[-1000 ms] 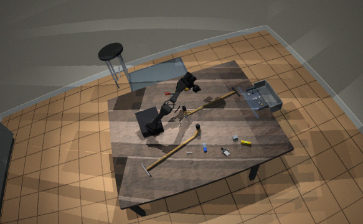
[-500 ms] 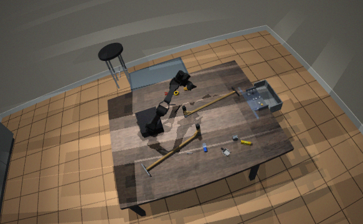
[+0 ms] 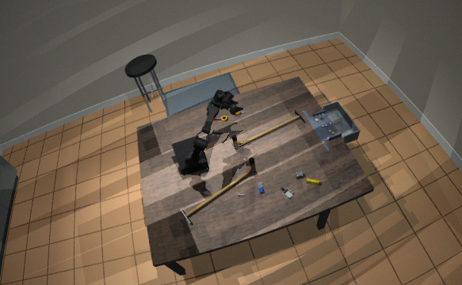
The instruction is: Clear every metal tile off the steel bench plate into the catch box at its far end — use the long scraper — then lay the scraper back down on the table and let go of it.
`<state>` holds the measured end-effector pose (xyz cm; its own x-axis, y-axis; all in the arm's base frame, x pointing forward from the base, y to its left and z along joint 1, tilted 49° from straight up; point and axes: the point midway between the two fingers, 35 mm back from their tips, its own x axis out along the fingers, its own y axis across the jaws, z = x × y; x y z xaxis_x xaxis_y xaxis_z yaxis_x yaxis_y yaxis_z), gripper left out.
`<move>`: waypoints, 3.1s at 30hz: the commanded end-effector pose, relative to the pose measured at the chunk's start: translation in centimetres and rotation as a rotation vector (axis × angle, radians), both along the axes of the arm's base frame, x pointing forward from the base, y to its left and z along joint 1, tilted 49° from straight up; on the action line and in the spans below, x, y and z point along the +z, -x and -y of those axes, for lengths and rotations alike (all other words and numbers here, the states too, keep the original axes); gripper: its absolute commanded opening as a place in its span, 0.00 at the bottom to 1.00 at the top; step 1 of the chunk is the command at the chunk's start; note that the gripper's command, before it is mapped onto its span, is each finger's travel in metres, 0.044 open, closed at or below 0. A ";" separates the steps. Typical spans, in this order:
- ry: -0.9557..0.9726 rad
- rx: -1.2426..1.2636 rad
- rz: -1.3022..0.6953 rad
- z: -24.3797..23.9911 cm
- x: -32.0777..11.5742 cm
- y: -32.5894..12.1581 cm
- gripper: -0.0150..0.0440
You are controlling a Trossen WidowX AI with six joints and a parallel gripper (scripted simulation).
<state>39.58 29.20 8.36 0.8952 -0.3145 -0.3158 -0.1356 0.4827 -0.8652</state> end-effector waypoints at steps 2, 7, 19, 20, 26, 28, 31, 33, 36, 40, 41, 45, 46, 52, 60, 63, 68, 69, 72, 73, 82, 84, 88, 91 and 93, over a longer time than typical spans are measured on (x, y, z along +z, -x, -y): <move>-0.014 0.017 0.049 -0.4 1.4 1.8 1.00; -0.032 0.034 0.090 -0.7 2.4 3.5 1.00; -0.085 0.071 0.181 -0.9 4.6 7.7 1.00; -0.090 0.074 0.188 -0.9 4.7 8.1 1.00; -0.121 0.090 0.229 -0.7 5.7 10.2 1.00; -0.132 0.094 0.242 -0.5 5.9 10.9 1.00; -0.148 0.101 0.261 -0.3 6.3 11.9 1.00; -0.160 0.105 0.273 -0.1 6.6 12.6 1.00; -0.178 0.112 0.290 0.2 7.0 13.6 1.00; -0.203 0.119 0.312 0.7 7.4 14.9 1.00; -0.209 0.121 0.317 0.8 7.5 15.2 1.00; -0.234 0.127 0.336 1.4 7.8 16.4 1.00; -0.237 0.127 0.338 1.5 7.9 16.5 1.00; -0.238 0.128 0.339 1.2 7.9 16.4 1.00; -0.238 0.128 0.339 1.2 7.9 16.4 1.00; -0.238 0.128 0.339 1.2 7.9 16.4 1.00; -0.238 0.128 0.339 1.2 7.9 16.4 1.00; -0.238 0.128 0.339 1.2 7.9 16.4 1.00; -0.238 0.128 0.339 1.2 7.9 16.4 1.00; -0.238 0.128 0.339 1.2 7.9 16.4 1.00; -0.247 0.127 0.328 1.0 7.9 15.5 1.00; -0.255 0.125 0.318 0.9 7.8 14.8 1.00; -0.262 0.121 0.297 0.6 7.6 13.3 1.00; -0.243 0.114 0.280 0.3 7.2 12.4 1.00; -0.230 0.110 0.269 0.1 7.0 11.7 1.00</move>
<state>26.78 28.63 16.10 0.9831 -0.1559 -0.0963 0.0359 0.6789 -0.7333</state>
